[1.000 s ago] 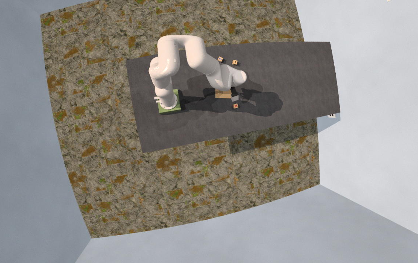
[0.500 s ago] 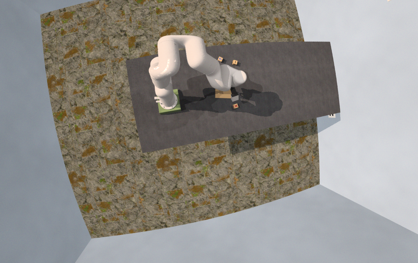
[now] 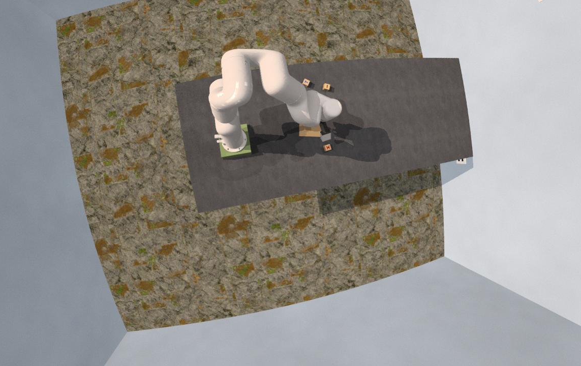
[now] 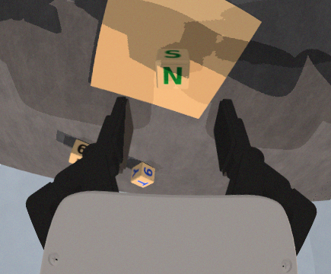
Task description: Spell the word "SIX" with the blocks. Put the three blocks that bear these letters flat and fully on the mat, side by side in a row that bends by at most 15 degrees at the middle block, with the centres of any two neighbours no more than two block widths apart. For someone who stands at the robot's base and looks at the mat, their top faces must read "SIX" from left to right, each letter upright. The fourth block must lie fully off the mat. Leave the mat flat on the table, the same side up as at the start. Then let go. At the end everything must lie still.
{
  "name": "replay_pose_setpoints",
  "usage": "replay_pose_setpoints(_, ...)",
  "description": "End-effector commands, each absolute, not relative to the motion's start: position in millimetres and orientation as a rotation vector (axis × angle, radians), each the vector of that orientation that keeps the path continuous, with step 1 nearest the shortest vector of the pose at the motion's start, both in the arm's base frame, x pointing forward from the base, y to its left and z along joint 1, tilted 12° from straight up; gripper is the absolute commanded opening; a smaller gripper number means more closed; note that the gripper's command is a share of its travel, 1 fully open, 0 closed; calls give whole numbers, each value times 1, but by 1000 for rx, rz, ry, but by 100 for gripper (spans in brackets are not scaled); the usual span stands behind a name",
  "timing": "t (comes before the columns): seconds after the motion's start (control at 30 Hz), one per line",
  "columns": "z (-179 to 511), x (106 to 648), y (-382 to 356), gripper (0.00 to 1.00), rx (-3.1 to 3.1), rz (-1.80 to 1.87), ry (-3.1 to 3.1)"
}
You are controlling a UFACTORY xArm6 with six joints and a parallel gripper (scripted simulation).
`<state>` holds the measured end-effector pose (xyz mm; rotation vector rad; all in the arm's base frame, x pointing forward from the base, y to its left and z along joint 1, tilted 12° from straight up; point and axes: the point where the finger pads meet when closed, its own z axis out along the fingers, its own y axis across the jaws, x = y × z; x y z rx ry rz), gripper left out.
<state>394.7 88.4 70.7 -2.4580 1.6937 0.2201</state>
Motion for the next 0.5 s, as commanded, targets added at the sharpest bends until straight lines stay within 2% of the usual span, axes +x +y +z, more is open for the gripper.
replay_pose_setpoints(0.0,65,396,90,69,-2456,215,1692)
replay_pose_setpoints(0.47,46,395,93,69,-2456,215,1692)
